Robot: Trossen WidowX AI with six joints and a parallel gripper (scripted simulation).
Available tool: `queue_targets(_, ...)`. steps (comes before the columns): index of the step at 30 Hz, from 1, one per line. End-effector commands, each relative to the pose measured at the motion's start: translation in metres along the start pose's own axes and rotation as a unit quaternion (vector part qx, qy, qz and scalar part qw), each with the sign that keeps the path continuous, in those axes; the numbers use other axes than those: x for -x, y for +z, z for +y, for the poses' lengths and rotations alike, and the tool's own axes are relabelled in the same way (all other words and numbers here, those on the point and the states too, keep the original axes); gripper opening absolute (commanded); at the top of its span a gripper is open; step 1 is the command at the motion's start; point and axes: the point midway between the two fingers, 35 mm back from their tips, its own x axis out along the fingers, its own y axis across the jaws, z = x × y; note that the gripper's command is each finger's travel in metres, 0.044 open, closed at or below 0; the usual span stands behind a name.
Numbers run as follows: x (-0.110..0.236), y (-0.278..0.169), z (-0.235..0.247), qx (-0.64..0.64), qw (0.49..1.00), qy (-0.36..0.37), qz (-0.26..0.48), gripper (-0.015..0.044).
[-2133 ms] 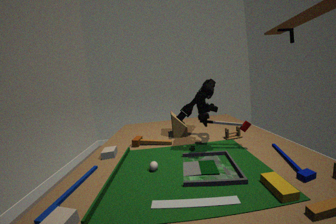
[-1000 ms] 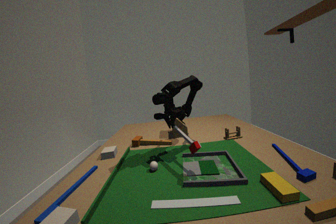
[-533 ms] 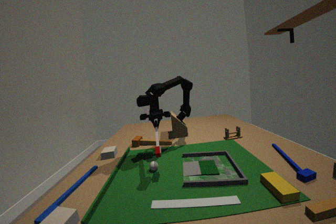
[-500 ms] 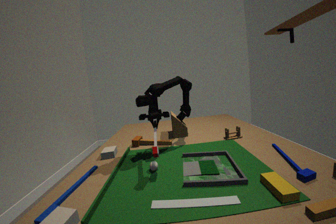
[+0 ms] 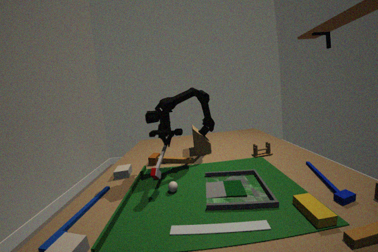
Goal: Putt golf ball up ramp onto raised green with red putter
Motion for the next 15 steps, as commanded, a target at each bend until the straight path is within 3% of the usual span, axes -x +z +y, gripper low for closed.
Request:
queue_targets(1,-0.021,-0.002,0.0,-0.006,1.0,0.007,0.002,0.0)
queue_targets(15,-0.041,-0.002,0.001,-0.006,1.0,0.007,0.002,0.0)
